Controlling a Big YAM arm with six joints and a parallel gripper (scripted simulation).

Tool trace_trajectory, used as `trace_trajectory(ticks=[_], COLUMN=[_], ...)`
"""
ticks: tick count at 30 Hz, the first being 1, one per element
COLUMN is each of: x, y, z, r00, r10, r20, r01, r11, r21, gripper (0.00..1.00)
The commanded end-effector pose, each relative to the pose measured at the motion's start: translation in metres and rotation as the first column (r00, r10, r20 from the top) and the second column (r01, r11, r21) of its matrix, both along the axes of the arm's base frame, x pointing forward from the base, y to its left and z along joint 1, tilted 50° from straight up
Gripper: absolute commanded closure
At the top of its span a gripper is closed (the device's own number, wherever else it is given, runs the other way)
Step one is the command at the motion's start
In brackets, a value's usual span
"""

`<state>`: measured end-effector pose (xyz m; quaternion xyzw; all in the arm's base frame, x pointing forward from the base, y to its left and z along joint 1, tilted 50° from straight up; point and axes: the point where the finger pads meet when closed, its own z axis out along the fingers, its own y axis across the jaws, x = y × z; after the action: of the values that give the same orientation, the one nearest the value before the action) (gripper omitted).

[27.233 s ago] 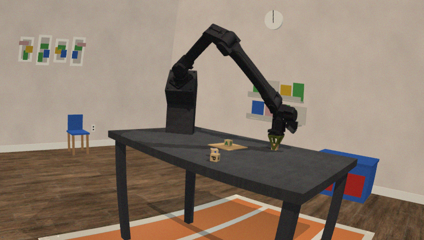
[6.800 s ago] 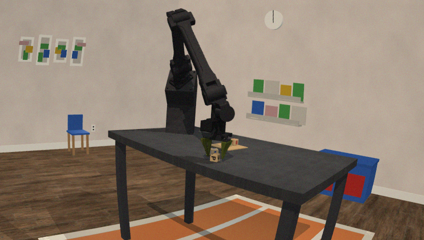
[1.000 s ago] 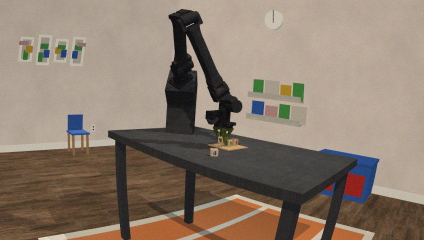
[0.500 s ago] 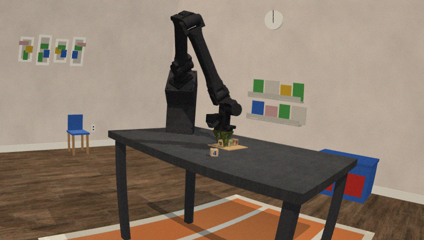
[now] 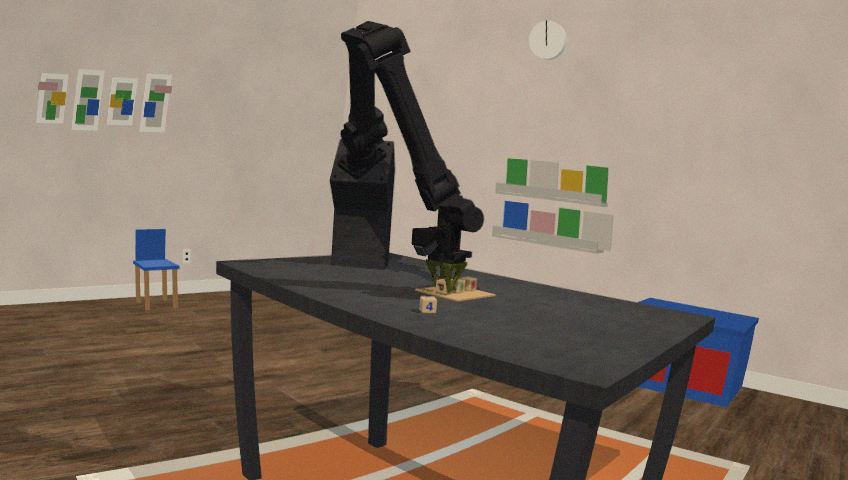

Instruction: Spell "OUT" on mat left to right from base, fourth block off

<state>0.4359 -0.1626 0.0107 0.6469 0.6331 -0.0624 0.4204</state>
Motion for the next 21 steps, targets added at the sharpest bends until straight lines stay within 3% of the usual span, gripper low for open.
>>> trace_trajectory(ticks=[1, 21], x=[-0.0001, 0.0014], y=[-0.0040, -0.0075], z=[-0.0033, -0.0047], r00=[1.000, 1.000], r10=[0.001, -0.003], r20=[-0.005, -0.003], r01=[-0.001, 0.003], r11=[1.000, 1.000], r21=[-0.007, -0.007], gripper=[0.75, 0.75])
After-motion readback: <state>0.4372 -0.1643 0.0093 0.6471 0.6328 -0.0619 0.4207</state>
